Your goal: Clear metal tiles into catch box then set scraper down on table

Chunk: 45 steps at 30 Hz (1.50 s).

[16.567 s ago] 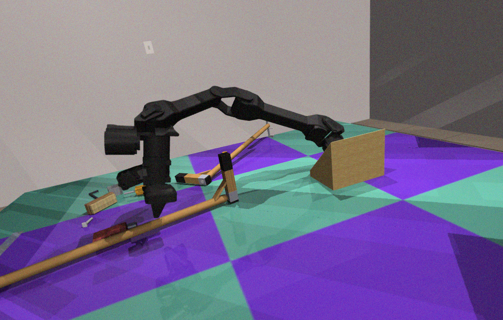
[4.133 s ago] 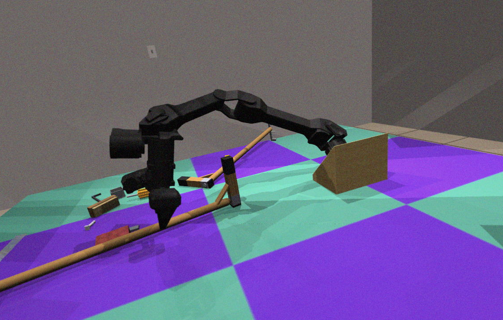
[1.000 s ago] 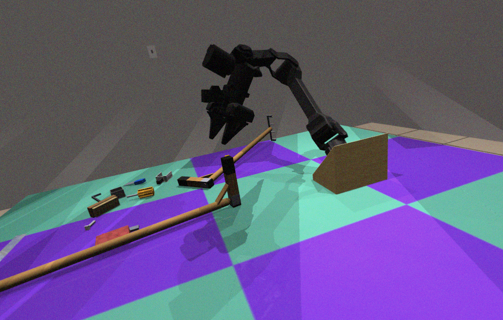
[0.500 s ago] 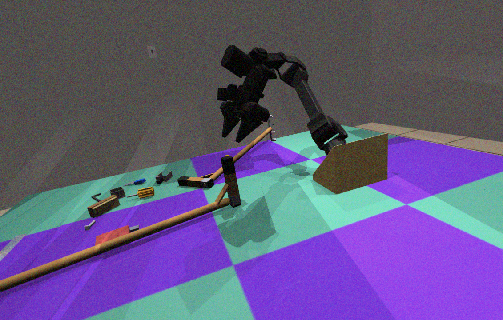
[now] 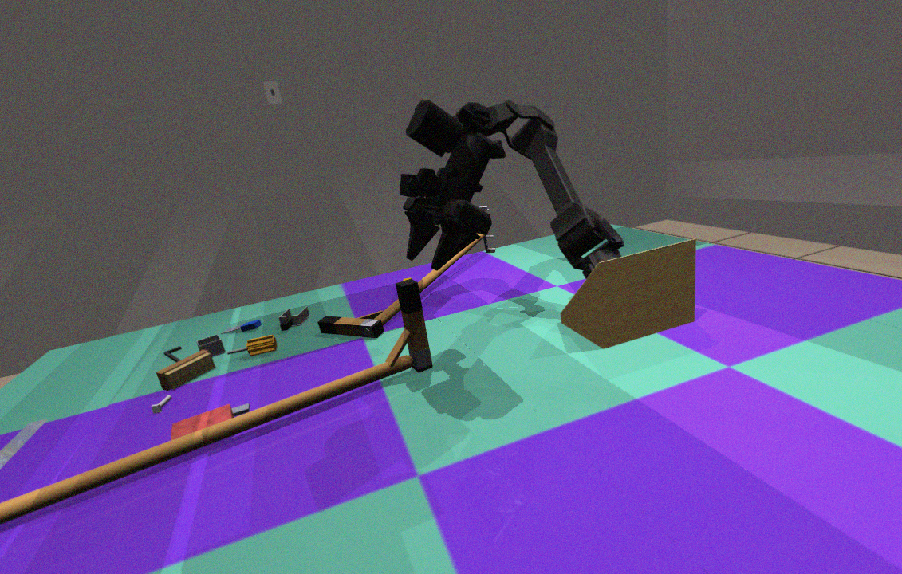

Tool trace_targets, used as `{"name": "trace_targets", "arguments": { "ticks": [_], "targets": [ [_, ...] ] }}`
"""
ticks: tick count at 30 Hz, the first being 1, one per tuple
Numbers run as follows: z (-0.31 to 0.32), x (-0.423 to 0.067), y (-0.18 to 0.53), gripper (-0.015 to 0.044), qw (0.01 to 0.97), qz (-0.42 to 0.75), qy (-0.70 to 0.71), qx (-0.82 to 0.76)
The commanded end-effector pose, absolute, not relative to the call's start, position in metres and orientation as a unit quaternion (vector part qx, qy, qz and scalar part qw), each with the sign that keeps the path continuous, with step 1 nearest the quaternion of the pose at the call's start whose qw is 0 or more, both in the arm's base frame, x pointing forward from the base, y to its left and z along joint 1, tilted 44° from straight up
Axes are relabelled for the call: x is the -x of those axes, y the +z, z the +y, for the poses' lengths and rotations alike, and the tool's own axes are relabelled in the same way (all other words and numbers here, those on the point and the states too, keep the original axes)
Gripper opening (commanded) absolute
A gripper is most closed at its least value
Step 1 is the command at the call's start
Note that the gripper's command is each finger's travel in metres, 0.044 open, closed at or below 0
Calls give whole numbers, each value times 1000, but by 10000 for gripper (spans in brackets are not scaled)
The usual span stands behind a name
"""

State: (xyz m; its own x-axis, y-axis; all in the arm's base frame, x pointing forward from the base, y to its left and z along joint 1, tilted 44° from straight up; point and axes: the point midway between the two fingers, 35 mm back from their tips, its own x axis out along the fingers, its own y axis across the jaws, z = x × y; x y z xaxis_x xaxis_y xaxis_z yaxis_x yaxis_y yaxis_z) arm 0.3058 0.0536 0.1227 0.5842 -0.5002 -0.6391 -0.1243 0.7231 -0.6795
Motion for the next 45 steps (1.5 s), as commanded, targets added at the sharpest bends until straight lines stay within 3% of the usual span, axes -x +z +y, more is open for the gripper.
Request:
{"name": "trace_targets", "arguments": {
  "ticks": [1,45],
  "targets": [
    [46,-305,115,440,817,441,-113,355],
    [11,-343,72,440,817,440,-114,354]
  ]
}}
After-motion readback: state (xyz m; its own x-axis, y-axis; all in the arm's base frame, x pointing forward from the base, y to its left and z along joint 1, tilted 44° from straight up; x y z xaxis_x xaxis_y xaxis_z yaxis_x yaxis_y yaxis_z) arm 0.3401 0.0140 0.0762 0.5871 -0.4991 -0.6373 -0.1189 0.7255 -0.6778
